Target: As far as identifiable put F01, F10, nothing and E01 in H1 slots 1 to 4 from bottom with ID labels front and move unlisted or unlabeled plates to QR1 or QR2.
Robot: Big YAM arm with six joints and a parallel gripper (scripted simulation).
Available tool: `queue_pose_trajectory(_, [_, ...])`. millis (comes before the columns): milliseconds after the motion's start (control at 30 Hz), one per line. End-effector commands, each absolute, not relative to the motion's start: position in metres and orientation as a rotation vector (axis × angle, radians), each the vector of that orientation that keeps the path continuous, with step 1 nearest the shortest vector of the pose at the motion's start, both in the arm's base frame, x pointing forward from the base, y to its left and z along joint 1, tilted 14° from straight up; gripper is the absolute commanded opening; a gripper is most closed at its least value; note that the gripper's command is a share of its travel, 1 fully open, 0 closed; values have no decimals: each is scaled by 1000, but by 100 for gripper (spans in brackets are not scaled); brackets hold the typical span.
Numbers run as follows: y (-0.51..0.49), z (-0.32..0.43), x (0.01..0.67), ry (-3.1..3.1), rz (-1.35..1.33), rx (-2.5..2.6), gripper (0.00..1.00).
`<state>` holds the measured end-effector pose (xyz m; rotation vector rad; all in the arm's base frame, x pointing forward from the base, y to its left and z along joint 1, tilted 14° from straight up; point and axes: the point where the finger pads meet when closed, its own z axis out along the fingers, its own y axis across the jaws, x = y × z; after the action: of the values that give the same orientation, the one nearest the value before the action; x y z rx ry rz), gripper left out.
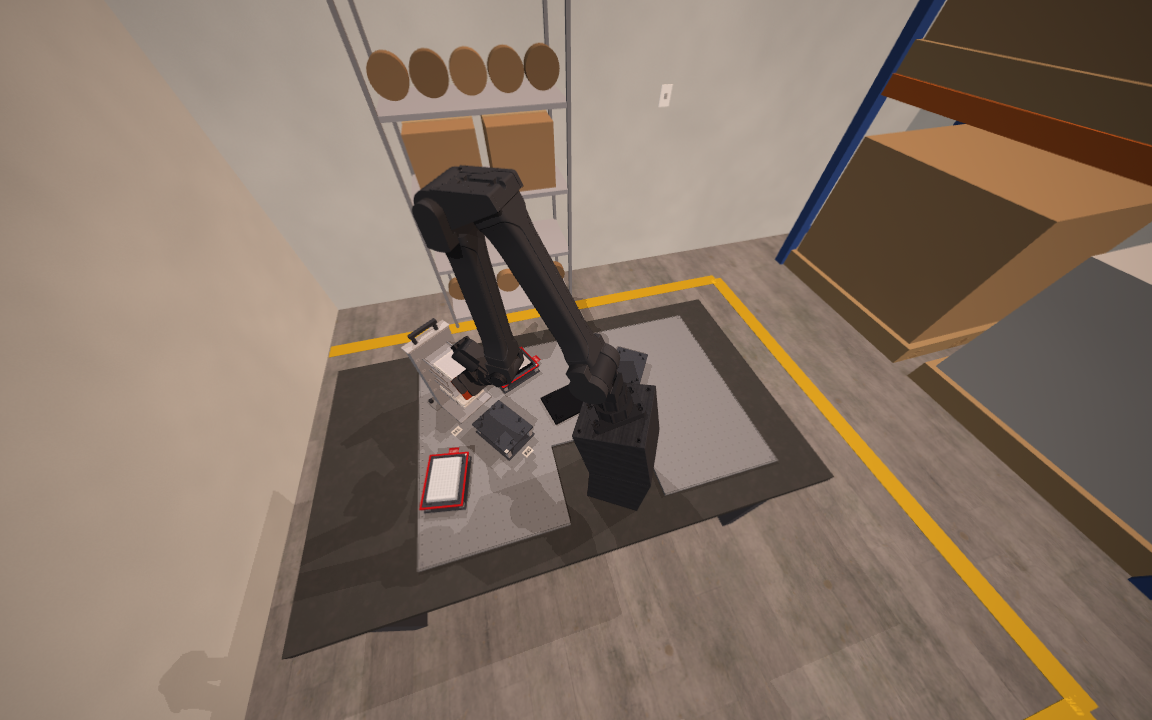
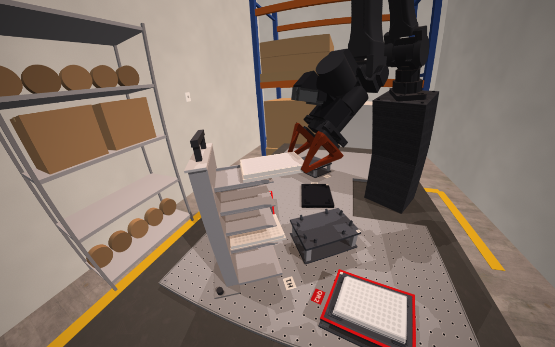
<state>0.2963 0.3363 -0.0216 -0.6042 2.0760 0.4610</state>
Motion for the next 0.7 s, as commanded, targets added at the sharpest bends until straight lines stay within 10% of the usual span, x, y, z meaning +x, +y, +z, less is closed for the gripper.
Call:
queue_pose_trajectory(0, [339,-15,300,2058,468,-596,86])
queue_pose_trajectory(667, [341,-24,310,2072,446,-603,86])
